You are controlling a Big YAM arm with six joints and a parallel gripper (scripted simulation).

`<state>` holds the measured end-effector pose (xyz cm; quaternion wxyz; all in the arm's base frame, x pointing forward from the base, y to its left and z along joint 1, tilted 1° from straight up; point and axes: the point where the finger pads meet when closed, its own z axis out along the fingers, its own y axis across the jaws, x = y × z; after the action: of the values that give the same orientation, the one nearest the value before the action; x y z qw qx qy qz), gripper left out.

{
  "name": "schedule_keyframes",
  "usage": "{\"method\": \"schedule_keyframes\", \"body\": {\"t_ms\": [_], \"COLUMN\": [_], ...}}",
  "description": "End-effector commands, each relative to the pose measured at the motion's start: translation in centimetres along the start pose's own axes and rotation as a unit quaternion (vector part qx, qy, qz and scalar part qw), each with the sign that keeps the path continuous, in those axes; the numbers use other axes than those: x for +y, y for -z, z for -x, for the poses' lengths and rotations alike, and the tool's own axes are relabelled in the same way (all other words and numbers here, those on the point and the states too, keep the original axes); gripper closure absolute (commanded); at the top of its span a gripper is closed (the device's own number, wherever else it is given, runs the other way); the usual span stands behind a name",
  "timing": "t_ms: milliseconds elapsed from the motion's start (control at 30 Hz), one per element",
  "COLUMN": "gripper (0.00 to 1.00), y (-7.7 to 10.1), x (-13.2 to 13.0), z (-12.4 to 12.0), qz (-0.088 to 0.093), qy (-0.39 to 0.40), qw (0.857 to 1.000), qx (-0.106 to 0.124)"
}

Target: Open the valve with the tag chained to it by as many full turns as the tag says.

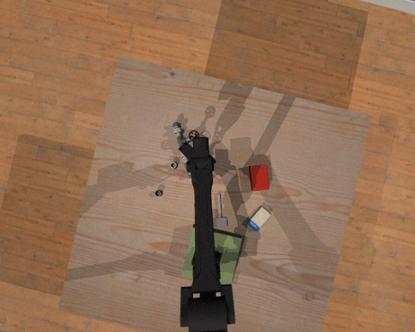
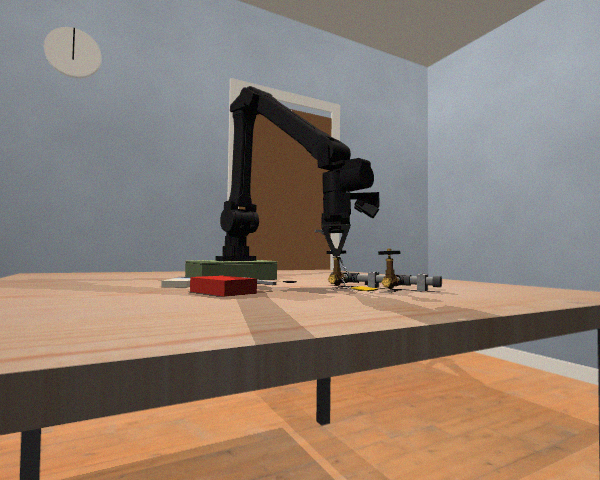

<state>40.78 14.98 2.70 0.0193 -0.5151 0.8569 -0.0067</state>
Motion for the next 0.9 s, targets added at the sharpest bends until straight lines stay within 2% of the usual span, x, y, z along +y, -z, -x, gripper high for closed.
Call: {"method": "schedule_keyframes", "body": {"t_ms": [0, 333, 600, 633, 867], "gripper": [1.0, 1.0, 1.0, 0.0, 0.0], "y": [1.35, 1.35, 1.34, 1.34, 1.32], "x": [-0.83, -0.84, -0.84, -0.84, -0.87], "z": [0.84, 0.82, 0.81, 0.81, 0.84], "qz": [-0.01, -0.011, -0.011, -0.012, -0.012], "qy": [0.16, 0.23, 0.242, 0.242, 0.242], "qw": [0.987, 0.973, 0.97, 0.97, 0.97], "qx": [-0.011, -0.01, -0.01, -0.01, -0.01]}}
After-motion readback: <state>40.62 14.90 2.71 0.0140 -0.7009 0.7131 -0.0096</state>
